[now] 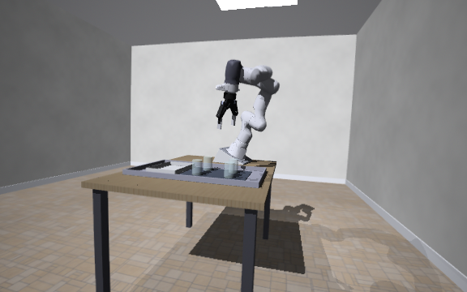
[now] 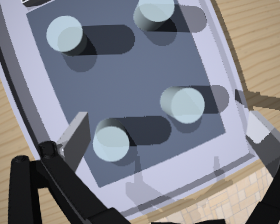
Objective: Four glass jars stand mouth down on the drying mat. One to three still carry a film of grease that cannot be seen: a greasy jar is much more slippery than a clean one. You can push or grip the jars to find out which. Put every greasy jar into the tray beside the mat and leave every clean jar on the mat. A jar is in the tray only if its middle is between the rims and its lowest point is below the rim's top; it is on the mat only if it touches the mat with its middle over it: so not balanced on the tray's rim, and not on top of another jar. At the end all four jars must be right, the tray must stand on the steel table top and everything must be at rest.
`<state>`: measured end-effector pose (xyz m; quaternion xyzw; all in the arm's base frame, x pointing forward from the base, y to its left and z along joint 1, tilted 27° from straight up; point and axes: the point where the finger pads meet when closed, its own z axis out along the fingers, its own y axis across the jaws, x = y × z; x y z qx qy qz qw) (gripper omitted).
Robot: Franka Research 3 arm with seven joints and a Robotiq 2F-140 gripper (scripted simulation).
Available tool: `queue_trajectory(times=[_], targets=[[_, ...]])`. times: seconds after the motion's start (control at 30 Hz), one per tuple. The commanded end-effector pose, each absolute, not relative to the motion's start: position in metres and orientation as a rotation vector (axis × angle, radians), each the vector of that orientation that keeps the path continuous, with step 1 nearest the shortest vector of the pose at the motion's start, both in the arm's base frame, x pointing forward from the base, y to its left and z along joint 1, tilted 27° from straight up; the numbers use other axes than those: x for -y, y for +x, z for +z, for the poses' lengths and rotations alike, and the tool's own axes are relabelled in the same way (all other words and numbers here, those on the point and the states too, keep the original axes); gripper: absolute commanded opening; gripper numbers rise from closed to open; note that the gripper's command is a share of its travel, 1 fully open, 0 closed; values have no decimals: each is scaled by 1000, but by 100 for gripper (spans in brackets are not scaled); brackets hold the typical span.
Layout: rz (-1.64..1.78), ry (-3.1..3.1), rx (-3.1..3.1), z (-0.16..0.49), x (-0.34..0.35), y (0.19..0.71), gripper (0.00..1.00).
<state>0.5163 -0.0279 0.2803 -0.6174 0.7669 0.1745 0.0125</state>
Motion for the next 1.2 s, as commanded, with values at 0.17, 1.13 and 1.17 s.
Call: queue_trajectory(times=[0.17,1.13,1.17], targets=[[578,-1714,-2532,269,30,516,100],[668,-1301,-2738,238,35,508,100],[668,-1301,-2738,238,35,508,100]])
